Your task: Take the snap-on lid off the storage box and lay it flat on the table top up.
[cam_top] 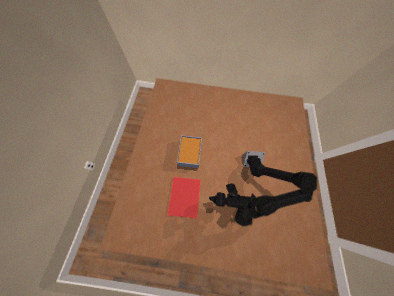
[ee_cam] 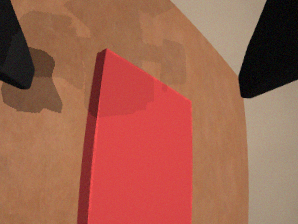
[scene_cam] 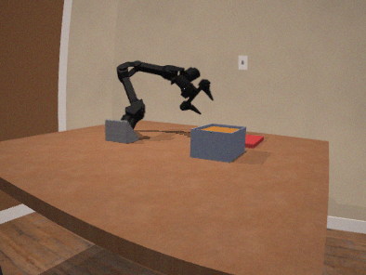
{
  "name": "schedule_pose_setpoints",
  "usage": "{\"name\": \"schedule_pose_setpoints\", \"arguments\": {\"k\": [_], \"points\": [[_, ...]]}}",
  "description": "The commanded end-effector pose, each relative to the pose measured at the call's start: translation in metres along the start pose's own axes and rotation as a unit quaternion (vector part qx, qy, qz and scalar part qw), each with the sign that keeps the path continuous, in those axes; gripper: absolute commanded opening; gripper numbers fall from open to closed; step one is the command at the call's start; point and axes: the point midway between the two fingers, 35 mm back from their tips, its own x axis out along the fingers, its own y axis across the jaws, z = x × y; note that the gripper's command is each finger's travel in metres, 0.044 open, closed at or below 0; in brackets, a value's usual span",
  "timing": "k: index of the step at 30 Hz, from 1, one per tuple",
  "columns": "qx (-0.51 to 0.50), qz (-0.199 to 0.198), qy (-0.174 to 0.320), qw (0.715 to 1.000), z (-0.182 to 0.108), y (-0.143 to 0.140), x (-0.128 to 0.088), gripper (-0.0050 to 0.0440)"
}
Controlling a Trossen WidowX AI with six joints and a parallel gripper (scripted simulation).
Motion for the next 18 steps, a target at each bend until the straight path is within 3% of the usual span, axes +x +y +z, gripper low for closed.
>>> {"name": "schedule_pose_setpoints", "arguments": {"k": [1,18], "points": [[-0.001,0.005,0.007,1.000,-0.0043,0.0072,-0.0101,0.0440],[-0.001,0.005,0.007,1.000,-0.0001,0.0029,-0.0051,0.0440]]}}
